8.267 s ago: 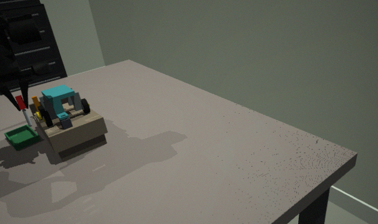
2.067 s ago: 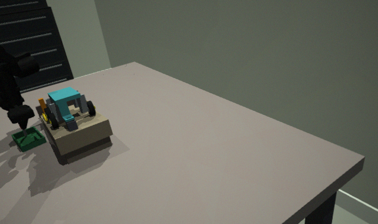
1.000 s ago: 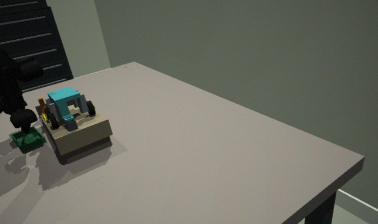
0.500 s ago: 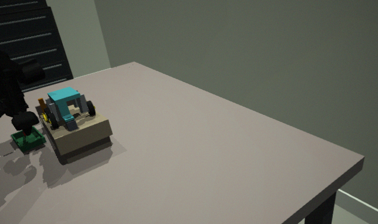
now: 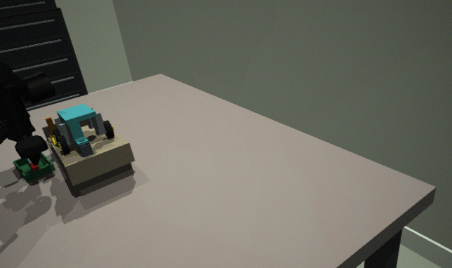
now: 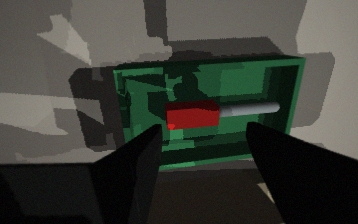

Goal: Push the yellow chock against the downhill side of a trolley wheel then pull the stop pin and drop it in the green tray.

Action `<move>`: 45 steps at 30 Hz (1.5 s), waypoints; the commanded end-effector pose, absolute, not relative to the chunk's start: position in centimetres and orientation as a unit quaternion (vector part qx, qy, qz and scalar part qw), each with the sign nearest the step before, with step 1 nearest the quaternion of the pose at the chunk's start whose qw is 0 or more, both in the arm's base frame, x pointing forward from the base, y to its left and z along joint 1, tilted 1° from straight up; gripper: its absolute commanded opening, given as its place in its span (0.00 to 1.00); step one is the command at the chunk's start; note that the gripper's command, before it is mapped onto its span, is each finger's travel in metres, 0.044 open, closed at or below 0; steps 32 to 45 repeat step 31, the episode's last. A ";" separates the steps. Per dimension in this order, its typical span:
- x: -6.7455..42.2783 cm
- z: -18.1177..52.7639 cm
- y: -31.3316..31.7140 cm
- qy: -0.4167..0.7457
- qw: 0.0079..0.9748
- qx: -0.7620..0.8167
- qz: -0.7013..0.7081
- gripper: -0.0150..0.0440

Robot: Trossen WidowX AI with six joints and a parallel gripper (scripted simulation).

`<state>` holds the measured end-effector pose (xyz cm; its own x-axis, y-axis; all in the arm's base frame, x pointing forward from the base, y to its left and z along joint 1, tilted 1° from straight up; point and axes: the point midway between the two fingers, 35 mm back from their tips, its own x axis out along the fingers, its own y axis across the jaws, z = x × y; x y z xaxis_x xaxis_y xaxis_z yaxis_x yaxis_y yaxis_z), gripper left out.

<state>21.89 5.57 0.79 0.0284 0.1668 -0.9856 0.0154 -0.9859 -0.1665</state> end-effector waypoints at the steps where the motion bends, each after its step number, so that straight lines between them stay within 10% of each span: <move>1: 21.9 0.8 5.6 -0.064 0.055 -0.715 0.694 0.83; 13: 21.6 3.1 5.5 -0.067 0.055 -0.713 0.695 0.83; 17: 21.5 4.0 5.4 -0.067 0.055 -0.713 0.695 1.00; 45: 21.4 7.9 5.4 -0.067 0.055 -0.713 0.695 1.00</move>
